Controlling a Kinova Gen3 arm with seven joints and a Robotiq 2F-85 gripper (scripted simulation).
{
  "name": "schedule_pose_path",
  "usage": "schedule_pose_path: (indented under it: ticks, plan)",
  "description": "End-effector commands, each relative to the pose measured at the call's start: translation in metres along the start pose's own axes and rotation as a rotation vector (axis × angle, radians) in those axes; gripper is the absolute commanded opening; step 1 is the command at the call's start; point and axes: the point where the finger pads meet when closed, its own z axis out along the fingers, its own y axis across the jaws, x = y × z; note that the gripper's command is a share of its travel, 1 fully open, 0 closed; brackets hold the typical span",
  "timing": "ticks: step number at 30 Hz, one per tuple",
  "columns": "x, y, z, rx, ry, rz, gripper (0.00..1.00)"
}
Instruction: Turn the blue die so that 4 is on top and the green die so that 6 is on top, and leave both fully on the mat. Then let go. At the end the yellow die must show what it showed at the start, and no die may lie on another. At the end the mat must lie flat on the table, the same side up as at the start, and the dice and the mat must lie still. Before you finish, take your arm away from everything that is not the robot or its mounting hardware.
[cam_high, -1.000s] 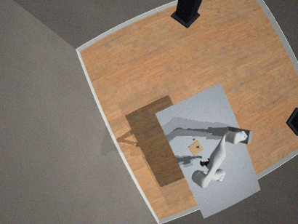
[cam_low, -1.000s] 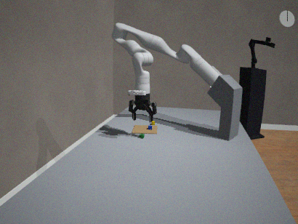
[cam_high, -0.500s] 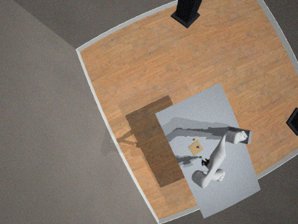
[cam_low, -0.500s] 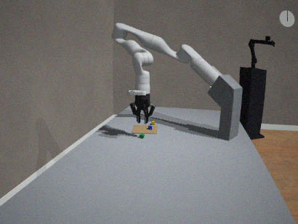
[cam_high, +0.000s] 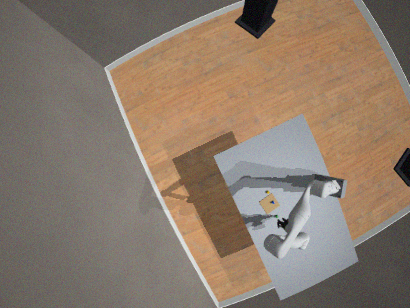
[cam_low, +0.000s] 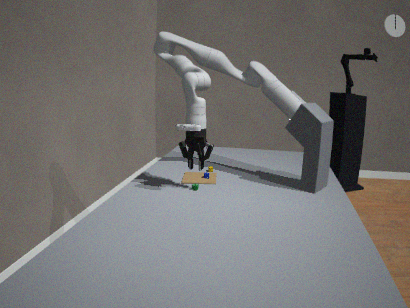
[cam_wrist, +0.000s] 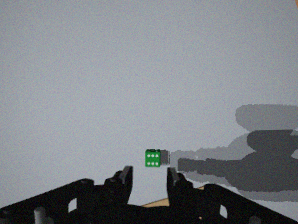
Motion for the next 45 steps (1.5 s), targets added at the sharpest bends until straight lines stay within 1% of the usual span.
schedule_pose_path:
  ticks: [1,14,26,41,45]
  plan:
    - [0.001,0.000,-0.001,0.000,0.002,0.000,0.35]
    - [0.001,0.000,0.001,0.000,0.001,-0.005,0.35]
    - [0.001,0.001,0.008,0.000,0.001,-0.020,0.35]
    - [0.001,0.002,0.031,0.000,0.001,-0.020,0.35]
    - [0.001,0.002,0.034,0.000,0.001,-0.020,0.35]
